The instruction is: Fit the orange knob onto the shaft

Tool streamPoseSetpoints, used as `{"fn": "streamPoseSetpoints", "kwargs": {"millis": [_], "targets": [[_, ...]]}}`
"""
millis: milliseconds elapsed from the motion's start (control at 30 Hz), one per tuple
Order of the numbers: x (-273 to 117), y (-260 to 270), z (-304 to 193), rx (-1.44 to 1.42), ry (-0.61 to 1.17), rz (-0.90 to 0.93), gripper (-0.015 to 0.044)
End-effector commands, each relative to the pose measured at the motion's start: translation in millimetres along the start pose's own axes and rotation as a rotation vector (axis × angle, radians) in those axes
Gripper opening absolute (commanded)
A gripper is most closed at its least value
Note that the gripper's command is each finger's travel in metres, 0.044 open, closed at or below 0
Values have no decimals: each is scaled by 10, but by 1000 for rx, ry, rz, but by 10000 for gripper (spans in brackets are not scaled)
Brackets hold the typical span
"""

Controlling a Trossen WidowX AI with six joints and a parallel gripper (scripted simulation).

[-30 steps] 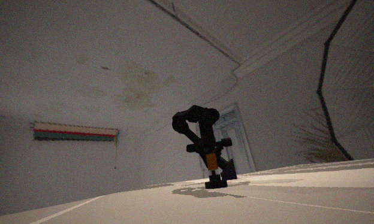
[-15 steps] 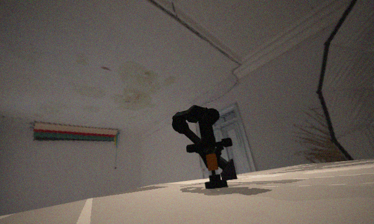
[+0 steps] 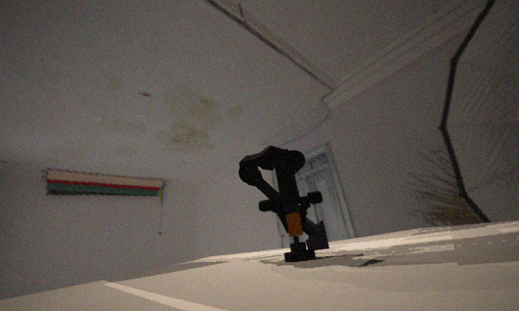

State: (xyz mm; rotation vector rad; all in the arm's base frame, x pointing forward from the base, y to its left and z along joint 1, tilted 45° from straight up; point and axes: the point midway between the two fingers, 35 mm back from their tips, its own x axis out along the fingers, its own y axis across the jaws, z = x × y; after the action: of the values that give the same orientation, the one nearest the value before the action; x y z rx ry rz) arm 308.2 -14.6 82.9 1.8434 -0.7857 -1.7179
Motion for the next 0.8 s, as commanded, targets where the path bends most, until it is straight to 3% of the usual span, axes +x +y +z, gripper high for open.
{"fn": "streamPoseSetpoints", "kwargs": {"millis": [0,167,767], "targets": [[-31,5,5,-46,6,-2,0],[-28,7,6,-201,6,-2,0],[21,-2,5,-204,6,-1,0]]}}
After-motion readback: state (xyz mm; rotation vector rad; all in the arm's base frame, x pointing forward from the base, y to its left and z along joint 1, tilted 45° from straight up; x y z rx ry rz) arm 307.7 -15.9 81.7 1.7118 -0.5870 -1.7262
